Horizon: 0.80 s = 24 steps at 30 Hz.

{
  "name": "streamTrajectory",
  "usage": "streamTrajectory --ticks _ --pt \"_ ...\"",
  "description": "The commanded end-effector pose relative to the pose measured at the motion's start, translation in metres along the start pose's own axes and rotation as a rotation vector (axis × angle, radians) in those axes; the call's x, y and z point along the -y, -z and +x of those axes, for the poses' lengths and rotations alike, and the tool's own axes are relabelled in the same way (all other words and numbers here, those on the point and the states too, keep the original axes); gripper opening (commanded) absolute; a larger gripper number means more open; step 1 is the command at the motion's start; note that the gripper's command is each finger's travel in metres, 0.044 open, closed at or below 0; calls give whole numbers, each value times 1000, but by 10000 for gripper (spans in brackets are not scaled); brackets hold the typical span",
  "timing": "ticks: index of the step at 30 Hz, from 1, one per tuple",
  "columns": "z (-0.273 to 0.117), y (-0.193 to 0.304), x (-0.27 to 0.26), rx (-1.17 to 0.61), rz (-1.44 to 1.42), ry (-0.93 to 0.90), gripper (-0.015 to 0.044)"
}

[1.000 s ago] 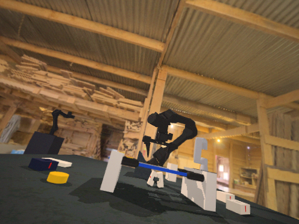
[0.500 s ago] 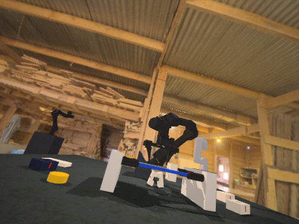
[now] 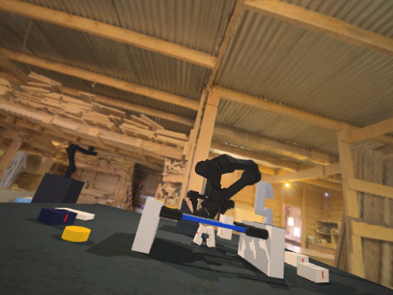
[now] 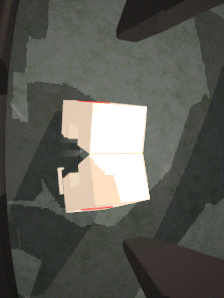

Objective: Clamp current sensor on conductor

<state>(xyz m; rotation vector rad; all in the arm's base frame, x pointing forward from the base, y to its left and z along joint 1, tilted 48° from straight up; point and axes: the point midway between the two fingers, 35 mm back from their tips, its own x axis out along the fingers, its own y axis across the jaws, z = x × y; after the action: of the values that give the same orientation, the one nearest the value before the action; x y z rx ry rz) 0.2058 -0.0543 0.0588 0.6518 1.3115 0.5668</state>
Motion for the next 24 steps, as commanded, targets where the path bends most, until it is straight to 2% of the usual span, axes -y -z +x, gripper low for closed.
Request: streamTrajectory --ticks 1,12,18,24 --pt "7 0 -1 2 5 -4 440" --pt "24 2 -2 2 5 -8 440" --pt "19 1 -1 0 -1 -3 282" --pt "19 1 -1 0 -1 -3 242"
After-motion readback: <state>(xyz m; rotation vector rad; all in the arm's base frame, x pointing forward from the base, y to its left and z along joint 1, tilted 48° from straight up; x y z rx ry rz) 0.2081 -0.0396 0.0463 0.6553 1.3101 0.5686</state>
